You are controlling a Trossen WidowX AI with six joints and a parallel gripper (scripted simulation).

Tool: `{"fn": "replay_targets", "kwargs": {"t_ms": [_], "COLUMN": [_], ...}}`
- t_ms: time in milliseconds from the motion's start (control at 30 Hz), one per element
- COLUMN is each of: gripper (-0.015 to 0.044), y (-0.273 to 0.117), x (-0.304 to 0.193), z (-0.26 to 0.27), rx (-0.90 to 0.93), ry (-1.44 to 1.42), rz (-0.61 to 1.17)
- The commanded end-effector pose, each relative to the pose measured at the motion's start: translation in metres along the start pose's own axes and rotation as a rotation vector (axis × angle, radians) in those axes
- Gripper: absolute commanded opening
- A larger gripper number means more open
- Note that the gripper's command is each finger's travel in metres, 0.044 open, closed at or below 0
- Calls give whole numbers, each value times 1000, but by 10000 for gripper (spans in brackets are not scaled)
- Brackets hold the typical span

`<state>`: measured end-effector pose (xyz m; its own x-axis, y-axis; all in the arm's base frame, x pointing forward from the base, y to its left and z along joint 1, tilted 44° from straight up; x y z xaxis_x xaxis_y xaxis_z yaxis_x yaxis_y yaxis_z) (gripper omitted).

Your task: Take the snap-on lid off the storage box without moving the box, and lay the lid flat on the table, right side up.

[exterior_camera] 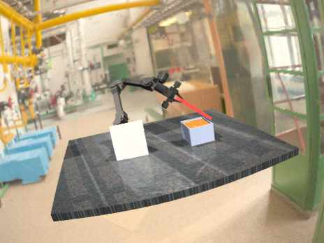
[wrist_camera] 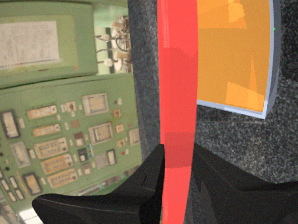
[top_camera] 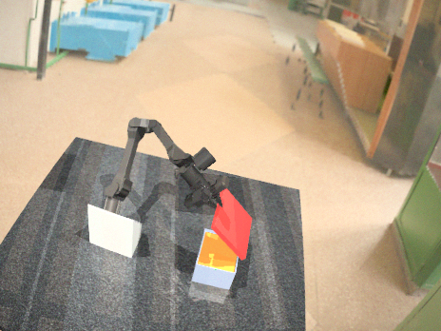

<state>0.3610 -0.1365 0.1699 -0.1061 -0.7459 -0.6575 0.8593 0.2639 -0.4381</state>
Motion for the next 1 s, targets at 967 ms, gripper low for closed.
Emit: {"fn": "replay_targets", "kwargs": {"t_ms": [967], "gripper": [0], "y": [-8], "x": [-65], "z": [3], "rx": [14], "ry": [2], "rz": [-8]}}
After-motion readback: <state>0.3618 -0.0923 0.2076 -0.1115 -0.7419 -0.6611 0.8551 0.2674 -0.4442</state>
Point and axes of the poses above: the point midway between the two fingers, 35 mm back from their tips, its own y axis out along the fingers, its own z axis across the jaws, x = y × z, the point moved 1 cm from there along -y, back along the fingers, and after that the axes turned 4 degrees about -y, right-handed, at the moved point
